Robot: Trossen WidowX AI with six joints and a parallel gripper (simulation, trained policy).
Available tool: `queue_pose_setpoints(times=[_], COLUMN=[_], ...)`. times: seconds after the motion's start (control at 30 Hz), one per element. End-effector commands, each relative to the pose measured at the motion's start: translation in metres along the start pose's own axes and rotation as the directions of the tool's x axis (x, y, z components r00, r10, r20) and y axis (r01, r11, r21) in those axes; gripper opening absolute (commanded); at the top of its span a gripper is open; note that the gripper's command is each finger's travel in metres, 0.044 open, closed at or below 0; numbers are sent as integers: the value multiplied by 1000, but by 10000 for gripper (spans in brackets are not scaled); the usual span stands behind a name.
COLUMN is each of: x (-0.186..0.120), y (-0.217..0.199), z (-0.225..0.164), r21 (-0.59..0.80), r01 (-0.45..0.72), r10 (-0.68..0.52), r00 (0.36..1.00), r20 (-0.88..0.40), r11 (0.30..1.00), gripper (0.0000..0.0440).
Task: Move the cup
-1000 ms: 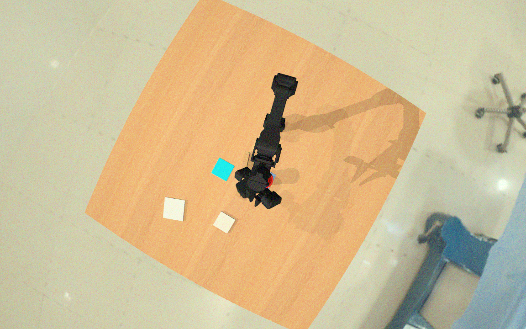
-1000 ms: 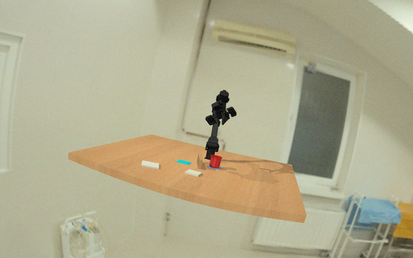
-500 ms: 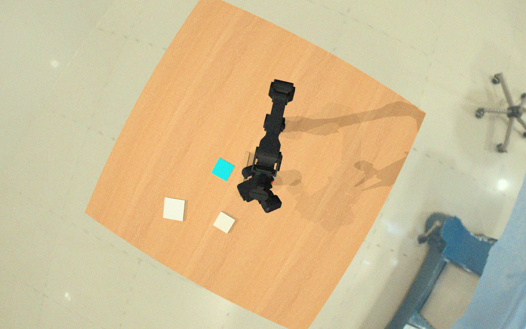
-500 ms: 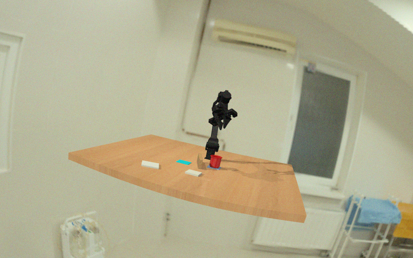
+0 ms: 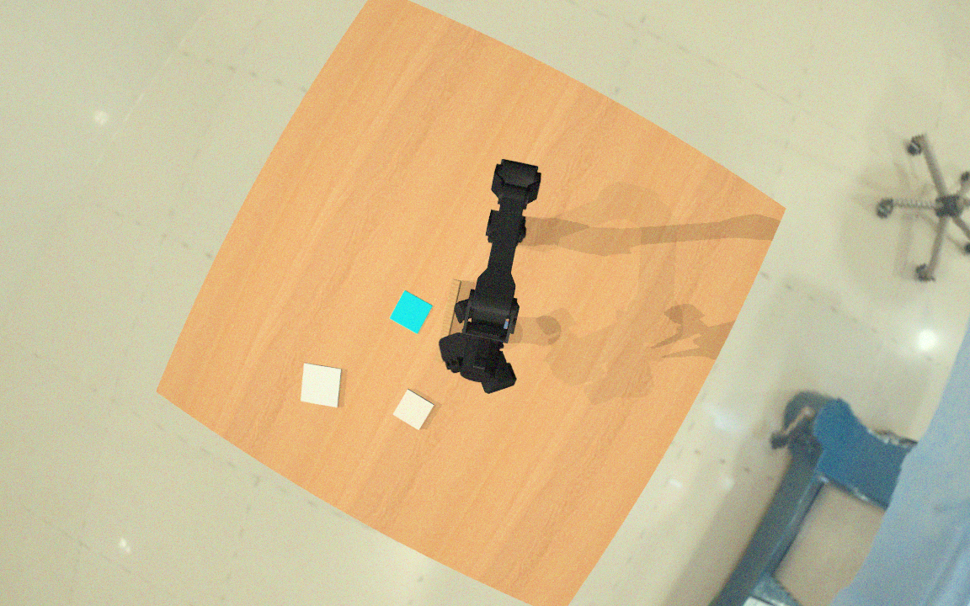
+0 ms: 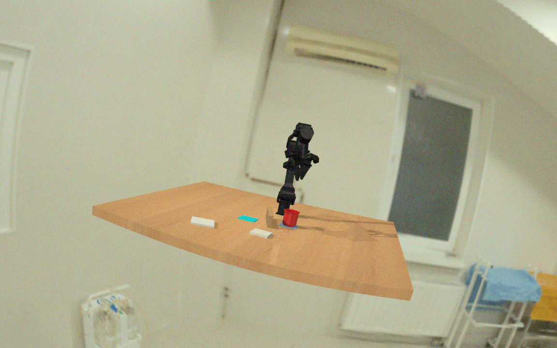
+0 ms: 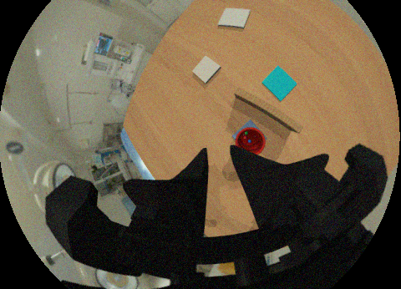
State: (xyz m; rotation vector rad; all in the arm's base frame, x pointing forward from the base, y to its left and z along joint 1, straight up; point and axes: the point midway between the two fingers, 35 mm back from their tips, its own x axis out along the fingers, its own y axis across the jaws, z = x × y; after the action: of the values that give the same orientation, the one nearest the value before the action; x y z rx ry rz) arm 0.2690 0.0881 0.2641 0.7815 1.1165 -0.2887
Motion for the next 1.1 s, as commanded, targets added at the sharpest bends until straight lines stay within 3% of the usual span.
queue_pose_setpoints(times=[0.0,0.63,1.07], x=[7,31,48], y=[-7,-45,-66], z=[-2,-13,-19], r21=[27,70,92], r01=[68,341,469], r10=[-67,-327,-444], r00=[997,931,872], r20=[-30,-160,-209], r11=[997,937,878], gripper=[130,148,158])
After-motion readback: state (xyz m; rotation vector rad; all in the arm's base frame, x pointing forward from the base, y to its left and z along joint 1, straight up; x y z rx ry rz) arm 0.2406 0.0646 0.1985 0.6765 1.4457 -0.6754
